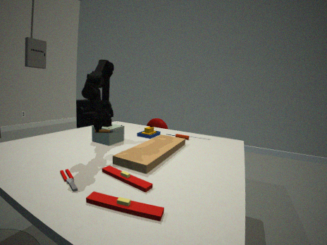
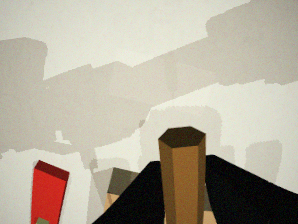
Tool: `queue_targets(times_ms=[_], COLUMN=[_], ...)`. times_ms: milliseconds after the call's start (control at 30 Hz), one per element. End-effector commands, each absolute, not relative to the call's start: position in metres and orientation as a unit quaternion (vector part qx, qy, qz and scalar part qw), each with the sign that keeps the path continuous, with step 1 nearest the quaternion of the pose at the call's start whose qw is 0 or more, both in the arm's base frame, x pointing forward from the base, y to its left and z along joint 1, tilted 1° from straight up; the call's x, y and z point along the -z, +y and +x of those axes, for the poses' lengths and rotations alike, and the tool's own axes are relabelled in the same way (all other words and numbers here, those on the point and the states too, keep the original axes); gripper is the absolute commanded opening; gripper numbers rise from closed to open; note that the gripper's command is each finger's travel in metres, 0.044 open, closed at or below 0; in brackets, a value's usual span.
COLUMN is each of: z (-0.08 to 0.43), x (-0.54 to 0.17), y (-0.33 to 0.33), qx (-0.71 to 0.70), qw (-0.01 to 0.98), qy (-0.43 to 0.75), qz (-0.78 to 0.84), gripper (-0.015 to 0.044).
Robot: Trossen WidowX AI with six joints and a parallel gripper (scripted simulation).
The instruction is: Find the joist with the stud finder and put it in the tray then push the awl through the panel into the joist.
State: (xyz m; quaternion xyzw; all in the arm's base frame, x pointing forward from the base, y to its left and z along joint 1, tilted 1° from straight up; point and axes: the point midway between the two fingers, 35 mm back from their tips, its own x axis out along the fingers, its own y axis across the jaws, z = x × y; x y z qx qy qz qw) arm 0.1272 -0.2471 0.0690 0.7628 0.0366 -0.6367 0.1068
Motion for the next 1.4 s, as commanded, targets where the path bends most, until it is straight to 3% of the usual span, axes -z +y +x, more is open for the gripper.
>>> queue_targets(times_ms=[0, 667, 1367], z=[0.134, 0.174, 0.204], x=[-0.072, -0.096, -0.136], y=[-0.248, -0.26, -0.258], qx=[0.611, 0.443, 0.25], qw=[0.163, 0.516, 0.833], qy=[0.064, 0.181, 0.213], qz=[0.772, 0.71, 0.445], gripper=[0.0, 0.0, 0.0])
